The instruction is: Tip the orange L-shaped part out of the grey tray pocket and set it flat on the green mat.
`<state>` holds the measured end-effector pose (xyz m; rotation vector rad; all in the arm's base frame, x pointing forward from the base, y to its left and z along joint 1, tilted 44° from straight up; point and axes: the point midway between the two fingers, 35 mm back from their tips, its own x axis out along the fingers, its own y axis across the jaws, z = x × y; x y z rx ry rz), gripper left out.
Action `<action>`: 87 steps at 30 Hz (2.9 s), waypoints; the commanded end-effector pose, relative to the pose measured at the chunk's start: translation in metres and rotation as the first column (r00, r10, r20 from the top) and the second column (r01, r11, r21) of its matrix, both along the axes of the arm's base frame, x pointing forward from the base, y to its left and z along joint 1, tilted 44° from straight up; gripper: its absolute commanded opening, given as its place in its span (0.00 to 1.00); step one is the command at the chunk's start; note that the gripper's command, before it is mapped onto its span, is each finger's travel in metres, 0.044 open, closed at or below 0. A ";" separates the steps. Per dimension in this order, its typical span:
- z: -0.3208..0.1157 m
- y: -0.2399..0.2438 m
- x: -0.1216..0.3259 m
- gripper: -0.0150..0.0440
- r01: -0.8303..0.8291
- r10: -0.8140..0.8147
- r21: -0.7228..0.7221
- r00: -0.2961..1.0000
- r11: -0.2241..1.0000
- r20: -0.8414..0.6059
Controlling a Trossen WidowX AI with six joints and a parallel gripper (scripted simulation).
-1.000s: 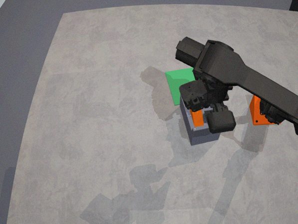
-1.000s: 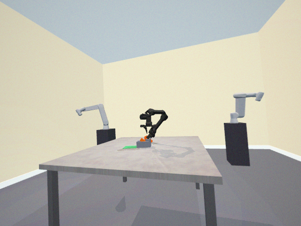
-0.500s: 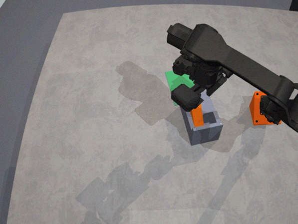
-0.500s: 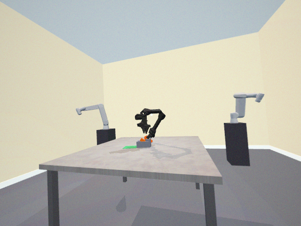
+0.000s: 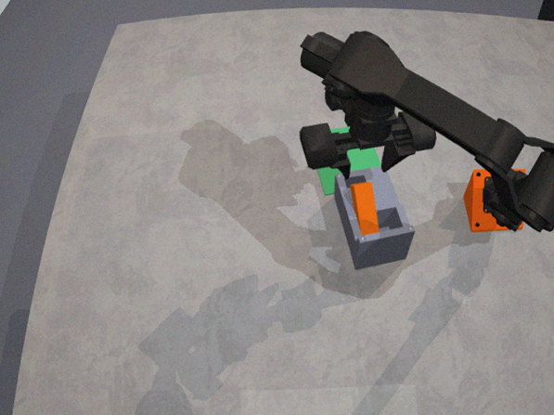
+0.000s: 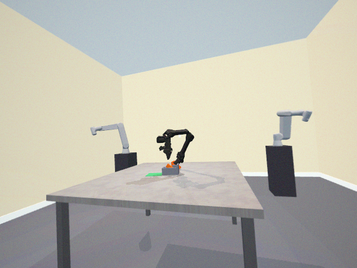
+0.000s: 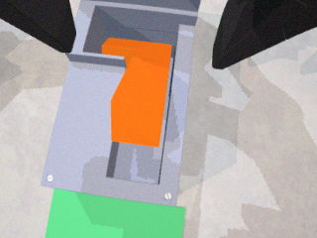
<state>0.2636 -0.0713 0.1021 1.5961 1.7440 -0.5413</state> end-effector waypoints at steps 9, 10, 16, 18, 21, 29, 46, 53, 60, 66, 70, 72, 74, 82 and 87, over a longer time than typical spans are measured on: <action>-0.020 0.020 -0.001 0.73 0.005 -0.005 0.008 1.000 1.000 -0.013; -0.021 0.022 -0.001 0.73 0.005 -0.005 0.008 1.000 1.000 -0.013; -0.029 0.028 -0.001 0.73 0.005 -0.005 0.007 1.000 1.000 -0.013; -0.031 0.031 -0.001 0.73 0.005 -0.005 0.007 1.000 1.000 -0.013; -0.035 0.034 -0.001 0.73 0.005 -0.005 0.008 1.000 1.000 -0.013; -0.044 0.043 -0.001 0.73 0.005 -0.005 0.008 1.000 1.000 -0.012; -0.049 0.048 0.000 0.46 0.001 -0.001 0.005 1.000 1.000 -0.009; -0.049 0.048 0.000 0.35 0.001 -0.001 0.005 1.000 1.000 -0.009; -0.049 0.047 0.000 0.25 0.001 -0.001 0.005 1.000 1.000 -0.009; -0.044 0.043 -0.001 0.25 0.002 -0.002 0.006 1.000 1.000 -0.010; -0.040 0.039 -0.001 0.25 0.003 -0.003 0.007 1.000 1.000 -0.011; -0.037 0.037 -0.001 0.25 0.004 -0.003 0.007 1.000 1.000 -0.011; -0.035 0.035 -0.001 0.25 0.004 -0.004 0.007 1.000 1.000 -0.012; -0.026 0.026 -0.001 0.25 0.004 -0.004 0.007 1.000 1.000 -0.013; -0.020 0.020 -0.001 0.25 0.005 -0.004 0.007 1.000 1.000 -0.013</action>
